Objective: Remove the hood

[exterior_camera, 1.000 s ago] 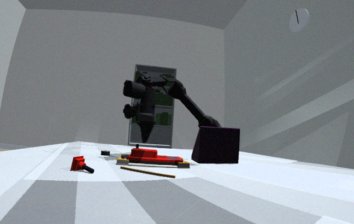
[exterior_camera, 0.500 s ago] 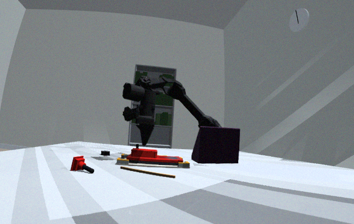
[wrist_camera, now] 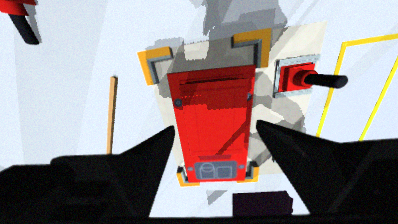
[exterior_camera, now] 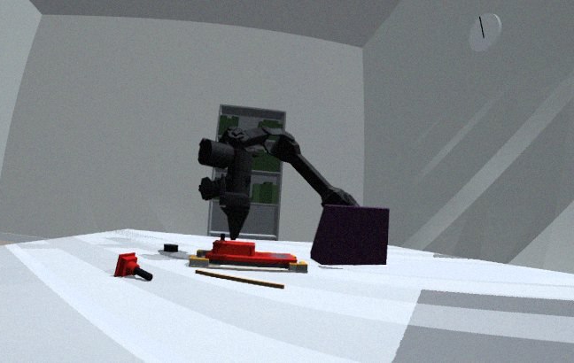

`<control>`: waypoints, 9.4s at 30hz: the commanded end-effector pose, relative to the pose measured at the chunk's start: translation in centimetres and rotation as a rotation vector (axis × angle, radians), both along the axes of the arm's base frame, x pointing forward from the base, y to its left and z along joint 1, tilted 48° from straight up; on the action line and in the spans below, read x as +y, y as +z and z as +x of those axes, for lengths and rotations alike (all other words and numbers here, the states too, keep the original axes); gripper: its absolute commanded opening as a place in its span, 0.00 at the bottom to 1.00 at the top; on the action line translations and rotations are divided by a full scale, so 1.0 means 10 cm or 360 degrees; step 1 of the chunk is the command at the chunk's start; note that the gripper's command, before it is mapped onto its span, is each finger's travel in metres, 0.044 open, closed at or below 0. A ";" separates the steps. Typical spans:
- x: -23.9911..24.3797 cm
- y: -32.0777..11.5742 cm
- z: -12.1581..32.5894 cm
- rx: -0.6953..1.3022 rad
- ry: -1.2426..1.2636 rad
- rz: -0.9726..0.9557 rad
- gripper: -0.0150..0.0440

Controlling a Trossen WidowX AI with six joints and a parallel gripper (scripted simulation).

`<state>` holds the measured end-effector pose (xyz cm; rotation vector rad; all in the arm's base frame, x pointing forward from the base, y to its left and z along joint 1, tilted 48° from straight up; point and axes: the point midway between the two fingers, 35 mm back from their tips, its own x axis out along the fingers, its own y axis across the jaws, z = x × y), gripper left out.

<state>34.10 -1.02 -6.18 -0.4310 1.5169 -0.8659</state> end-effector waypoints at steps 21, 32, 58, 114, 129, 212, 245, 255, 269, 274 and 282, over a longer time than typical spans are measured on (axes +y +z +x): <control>-0.10 -0.08 -0.04 0.0016 0.0005 -0.0008 1.00; -0.14 -0.11 -0.05 0.0016 0.0005 -0.0009 1.00; -0.17 -0.15 -0.04 0.0003 -0.0001 -0.0003 0.77; 0.21 0.18 0.05 0.0004 0.0002 0.0001 0.25; 0.15 0.50 0.07 0.0010 0.0017 0.0005 0.25; -1.15 1.83 -0.54 0.0014 0.0002 -0.0011 0.25; -1.31 1.68 -0.57 0.0013 0.0002 -0.0011 0.25; -1.36 1.64 -0.59 0.0013 0.0002 -0.0012 0.25; -1.42 1.58 -0.61 0.0013 0.0002 -0.0013 0.25; -1.45 1.56 -0.61 0.0014 0.0002 -0.0014 0.25; -1.49 1.53 -0.63 0.0014 0.0002 -0.0016 0.25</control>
